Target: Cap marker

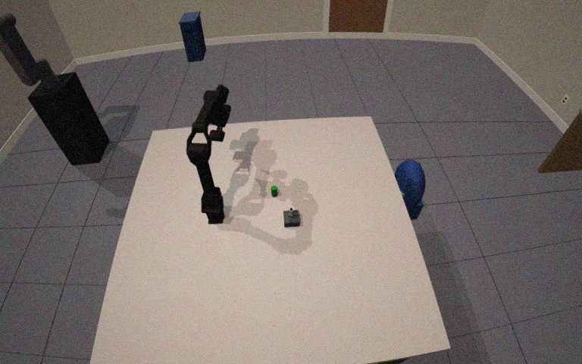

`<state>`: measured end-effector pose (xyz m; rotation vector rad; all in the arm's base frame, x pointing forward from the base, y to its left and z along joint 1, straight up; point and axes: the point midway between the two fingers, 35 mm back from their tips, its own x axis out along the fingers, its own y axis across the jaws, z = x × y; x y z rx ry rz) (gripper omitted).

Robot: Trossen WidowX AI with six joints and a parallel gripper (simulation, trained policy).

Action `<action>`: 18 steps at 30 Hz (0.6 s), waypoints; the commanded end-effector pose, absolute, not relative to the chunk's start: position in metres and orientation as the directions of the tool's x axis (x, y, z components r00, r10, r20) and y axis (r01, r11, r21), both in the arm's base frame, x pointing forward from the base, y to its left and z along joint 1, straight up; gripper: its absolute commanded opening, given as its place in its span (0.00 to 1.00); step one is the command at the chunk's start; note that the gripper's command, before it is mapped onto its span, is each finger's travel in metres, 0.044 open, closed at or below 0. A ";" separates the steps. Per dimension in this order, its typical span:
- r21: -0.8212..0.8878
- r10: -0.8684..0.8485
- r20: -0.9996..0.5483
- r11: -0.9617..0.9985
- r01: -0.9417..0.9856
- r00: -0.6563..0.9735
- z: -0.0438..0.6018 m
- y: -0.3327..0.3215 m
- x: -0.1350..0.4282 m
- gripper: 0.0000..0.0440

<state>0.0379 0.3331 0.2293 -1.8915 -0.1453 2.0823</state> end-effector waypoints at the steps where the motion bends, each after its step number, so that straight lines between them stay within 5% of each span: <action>1: -0.268 0.285 -0.957 -0.941 -0.208 -0.056 0.225 0.332 0.049 0.74; 18: -0.208 0.233 -0.972 -0.910 -0.358 -0.026 0.216 0.317 0.099 0.74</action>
